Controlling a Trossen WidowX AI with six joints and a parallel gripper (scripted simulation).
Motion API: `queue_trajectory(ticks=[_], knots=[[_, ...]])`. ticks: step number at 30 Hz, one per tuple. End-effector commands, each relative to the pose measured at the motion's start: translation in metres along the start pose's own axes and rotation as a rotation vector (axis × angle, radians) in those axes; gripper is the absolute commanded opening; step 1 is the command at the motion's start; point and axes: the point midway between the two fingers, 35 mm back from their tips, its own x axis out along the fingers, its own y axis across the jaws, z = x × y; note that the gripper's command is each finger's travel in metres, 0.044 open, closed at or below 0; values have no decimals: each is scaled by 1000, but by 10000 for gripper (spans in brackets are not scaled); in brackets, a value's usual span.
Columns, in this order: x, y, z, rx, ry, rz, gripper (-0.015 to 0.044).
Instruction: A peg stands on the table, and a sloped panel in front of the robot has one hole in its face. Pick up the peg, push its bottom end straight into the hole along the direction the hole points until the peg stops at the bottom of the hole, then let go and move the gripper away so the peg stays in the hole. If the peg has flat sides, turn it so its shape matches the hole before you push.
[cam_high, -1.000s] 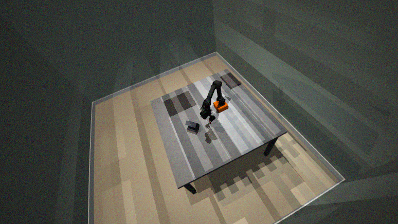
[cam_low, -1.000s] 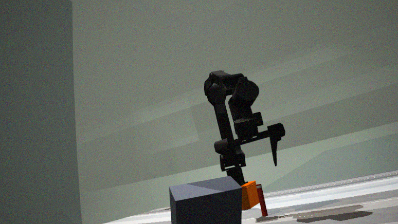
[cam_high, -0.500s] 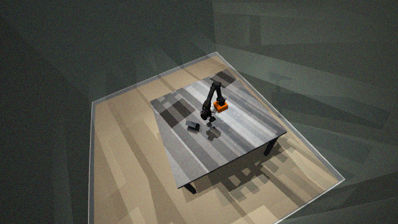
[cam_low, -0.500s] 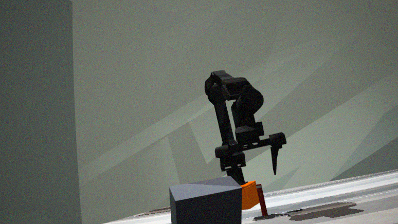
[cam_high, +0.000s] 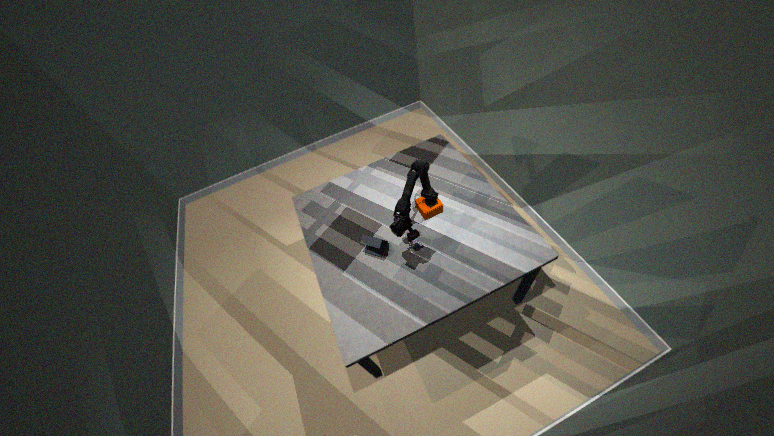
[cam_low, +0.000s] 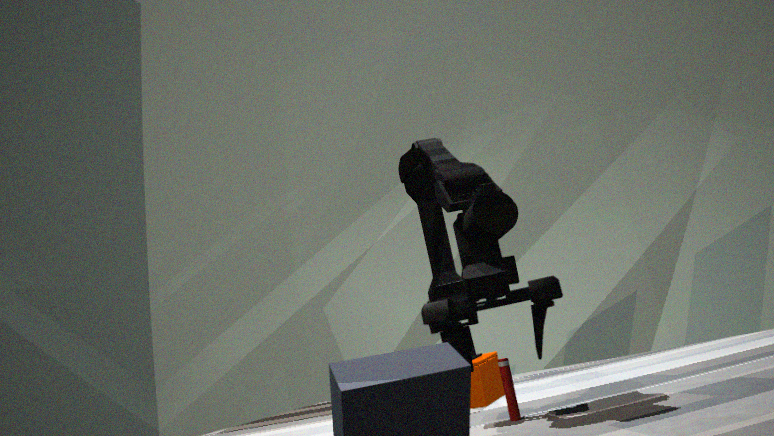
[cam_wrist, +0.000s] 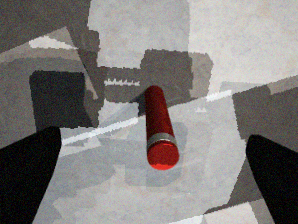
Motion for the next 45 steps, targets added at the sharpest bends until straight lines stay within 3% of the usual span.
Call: queue_trajectory(ticks=[1,20,35,45], knots=[[9,-2,-2,0,6,-8,440],[34,-2,-4,0,6,-9,440],[30,-1,-2,3,3,-2,46],[26,0,-1,3,3,-2,0]])
